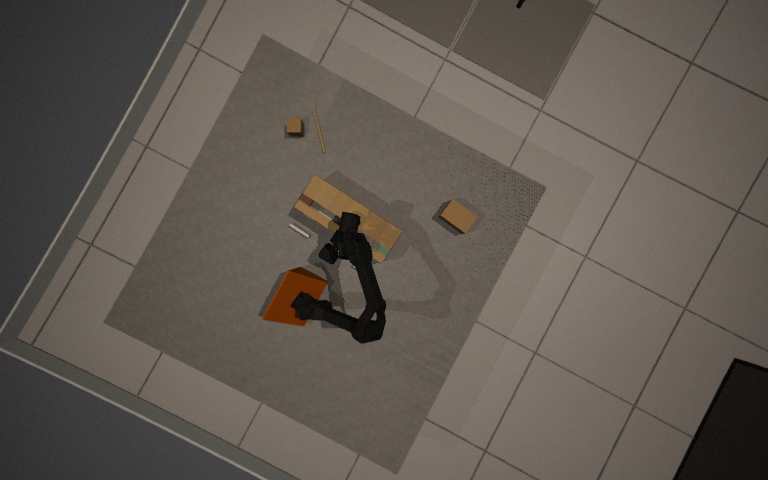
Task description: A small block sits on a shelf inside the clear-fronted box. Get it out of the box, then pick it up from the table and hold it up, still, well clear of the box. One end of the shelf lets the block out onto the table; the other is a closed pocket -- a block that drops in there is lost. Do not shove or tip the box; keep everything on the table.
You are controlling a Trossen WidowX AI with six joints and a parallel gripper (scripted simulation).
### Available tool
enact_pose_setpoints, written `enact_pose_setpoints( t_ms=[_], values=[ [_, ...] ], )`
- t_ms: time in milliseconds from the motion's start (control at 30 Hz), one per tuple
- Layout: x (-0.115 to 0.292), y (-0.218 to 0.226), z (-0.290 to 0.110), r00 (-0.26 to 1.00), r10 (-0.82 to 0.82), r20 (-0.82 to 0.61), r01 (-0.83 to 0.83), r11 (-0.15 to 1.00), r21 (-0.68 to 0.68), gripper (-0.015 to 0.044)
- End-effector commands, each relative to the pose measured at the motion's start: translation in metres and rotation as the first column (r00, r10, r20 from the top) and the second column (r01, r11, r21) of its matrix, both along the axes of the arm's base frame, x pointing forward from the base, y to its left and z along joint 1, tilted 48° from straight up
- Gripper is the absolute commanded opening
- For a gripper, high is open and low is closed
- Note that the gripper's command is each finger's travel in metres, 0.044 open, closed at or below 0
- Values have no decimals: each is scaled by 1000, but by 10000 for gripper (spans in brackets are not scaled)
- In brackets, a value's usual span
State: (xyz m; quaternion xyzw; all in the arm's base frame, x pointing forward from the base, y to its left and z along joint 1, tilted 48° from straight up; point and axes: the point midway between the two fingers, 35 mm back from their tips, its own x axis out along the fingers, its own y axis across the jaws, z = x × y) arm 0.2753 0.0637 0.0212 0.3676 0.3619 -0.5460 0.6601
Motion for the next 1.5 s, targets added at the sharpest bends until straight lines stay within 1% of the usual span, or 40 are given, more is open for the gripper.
enact_pose_setpoints(
  t_ms=[0, 1467],
  values=[
    [-1, 7, -9, 1000, -5, -5, 5, 1000, 5, 400],
    [-4, 76, -82, 1000, -5, -4, 5, 1000, 11, 400]
  ],
)
